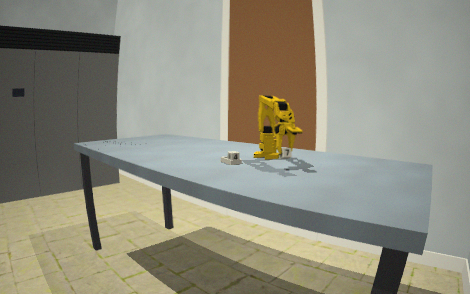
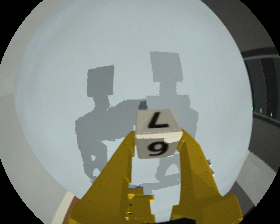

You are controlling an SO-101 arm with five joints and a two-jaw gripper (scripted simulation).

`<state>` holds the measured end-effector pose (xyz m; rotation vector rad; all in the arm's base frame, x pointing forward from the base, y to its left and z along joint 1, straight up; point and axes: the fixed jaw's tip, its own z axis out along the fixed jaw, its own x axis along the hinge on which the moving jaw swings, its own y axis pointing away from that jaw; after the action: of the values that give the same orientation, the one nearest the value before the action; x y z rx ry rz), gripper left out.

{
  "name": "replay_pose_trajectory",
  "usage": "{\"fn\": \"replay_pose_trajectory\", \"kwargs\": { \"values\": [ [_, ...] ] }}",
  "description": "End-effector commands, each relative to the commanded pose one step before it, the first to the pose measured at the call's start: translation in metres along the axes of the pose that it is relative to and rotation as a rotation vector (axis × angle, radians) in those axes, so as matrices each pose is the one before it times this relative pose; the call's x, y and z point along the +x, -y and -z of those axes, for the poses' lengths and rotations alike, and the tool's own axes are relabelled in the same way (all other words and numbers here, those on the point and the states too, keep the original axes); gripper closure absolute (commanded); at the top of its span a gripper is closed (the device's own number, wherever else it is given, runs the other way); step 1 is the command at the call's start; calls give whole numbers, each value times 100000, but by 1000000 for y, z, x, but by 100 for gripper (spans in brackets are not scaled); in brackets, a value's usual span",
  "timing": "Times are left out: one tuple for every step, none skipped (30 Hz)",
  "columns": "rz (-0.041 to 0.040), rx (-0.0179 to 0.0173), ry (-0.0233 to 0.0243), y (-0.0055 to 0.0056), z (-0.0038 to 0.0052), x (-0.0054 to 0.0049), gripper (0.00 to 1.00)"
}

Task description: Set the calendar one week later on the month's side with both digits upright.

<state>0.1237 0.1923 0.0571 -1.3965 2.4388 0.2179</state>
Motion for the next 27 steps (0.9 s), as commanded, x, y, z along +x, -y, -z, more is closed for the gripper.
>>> {"fn": "replay_pose_trajectory", "kwargs": {
  "values": [
    [-615,371,7951,156,9371,-10500,100],
    [-53,29,418,17,-100,-112,100],
    [-85,46,638,22,-149,-173,100],
    [-116,59,883,33,-205,-233,100],
    [-151,75,1131,44,-248,-281,100],
    [-182,91,1382,48,-283,-335,100],
    [-213,105,1618,53,-310,-365,100],
    [-242,111,1841,63,-325,-383,100],
    [-268,121,2032,62,-316,-386,100],
    [-290,125,2196,67,-298,-372,100],
    [-303,128,2321,67,-254,-352,100],
    [-317,125,2406,67,-206,-317,100],
    [-321,119,2450,62,-140,-269,100],
    [0,0,0,0,0,0,100],
    [0,0,0,0,0,0,100],
    [-322,113,2450,60,-69,-227,100],
    [-315,103,2409,57,-1,-183,100],
    [-303,96,2321,58,65,-136,100],
    [-288,80,2199,47,126,-96,100],
    [-263,73,2035,43,169,-66,100],
    [-241,61,1840,44,195,-34,100],
    [-210,51,1621,33,213,-17,100],
    [-182,41,1385,27,210,-8,100],
    [-147,31,1134,27,189,2,100],
    [-112,23,882,15,159,4,100],
    [-83,17,641,15,123,9,100],
    [-55,10,418,8,83,3,100]
  ]
}}
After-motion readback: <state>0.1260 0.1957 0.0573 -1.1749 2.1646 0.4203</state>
